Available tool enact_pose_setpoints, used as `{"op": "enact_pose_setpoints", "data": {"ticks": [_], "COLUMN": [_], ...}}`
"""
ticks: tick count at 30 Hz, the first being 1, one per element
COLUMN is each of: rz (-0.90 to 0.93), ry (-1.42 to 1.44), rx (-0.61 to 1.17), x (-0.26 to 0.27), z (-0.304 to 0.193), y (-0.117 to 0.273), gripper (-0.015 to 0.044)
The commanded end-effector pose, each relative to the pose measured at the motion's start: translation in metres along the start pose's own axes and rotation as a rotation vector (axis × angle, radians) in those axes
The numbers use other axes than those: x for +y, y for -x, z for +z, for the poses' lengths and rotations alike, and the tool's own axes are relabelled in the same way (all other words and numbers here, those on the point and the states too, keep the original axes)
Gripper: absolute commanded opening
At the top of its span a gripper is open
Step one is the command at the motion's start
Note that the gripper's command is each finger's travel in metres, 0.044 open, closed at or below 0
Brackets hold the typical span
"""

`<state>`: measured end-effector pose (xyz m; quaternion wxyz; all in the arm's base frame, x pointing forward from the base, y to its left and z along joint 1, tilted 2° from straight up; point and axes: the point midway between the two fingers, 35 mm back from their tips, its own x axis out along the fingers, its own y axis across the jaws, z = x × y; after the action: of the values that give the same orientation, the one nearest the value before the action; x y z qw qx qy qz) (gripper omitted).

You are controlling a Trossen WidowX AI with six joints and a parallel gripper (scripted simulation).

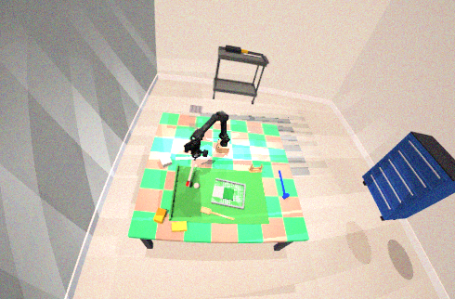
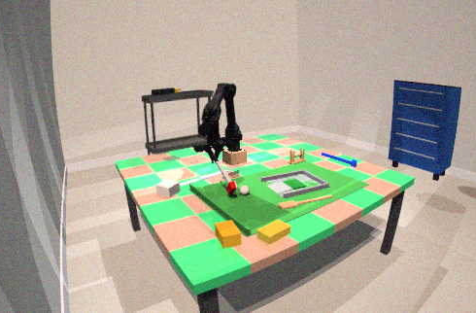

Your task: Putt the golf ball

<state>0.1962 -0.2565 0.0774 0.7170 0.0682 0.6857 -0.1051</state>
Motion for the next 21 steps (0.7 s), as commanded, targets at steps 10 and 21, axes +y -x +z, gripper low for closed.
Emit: {"op": "enact_pose_setpoints", "data": {"ticks": [10, 21], "rz": [0.0, -0.001], "ry": [0.0, -0.001], "rx": [0.0, 0.0], "x": [0.0002, -0.0055], "z": [-0.0002, -0.0001], "y": [-0.0132, -0.0138], "gripper": [0.0, 0.0]}}
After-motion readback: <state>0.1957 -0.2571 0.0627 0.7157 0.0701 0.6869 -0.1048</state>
